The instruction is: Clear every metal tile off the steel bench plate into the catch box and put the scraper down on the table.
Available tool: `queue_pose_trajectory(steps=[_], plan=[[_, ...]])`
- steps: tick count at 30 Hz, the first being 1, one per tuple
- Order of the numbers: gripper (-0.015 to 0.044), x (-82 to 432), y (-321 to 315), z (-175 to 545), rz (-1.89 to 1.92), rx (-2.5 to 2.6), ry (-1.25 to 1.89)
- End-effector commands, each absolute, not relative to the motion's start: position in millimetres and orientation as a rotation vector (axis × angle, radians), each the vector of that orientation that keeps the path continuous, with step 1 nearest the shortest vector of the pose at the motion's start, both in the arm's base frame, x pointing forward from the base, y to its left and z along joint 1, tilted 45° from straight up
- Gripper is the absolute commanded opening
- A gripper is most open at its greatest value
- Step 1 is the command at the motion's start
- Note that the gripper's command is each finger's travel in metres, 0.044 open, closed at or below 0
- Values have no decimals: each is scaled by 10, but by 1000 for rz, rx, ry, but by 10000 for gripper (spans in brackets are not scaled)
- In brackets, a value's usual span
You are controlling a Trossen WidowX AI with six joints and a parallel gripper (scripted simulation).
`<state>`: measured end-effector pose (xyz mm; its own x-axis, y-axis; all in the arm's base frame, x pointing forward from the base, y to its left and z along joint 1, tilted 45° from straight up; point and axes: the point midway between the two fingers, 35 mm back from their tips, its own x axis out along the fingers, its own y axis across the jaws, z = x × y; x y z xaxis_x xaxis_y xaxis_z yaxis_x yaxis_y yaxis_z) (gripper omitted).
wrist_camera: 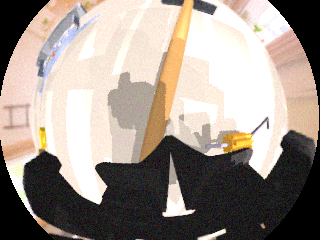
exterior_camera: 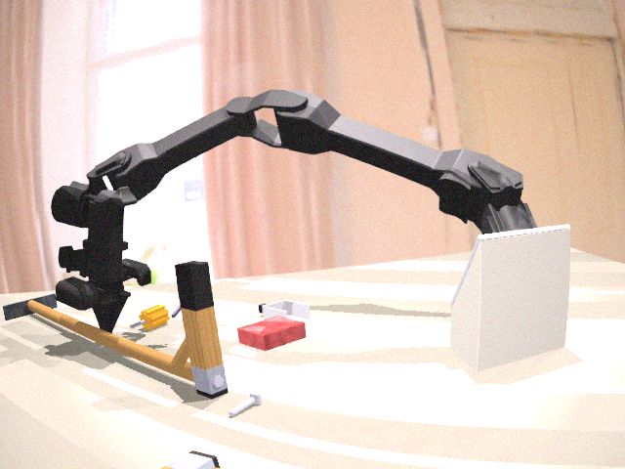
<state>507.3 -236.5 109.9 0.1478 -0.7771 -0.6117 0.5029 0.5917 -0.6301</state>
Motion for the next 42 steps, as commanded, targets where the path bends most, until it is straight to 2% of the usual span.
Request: queue_pose_trajectory(steps=[1,42], plan=[[0,5122,-2336,1052,-940,-302,1074],[0,5399,-2152,833,-940,-301,1070]])
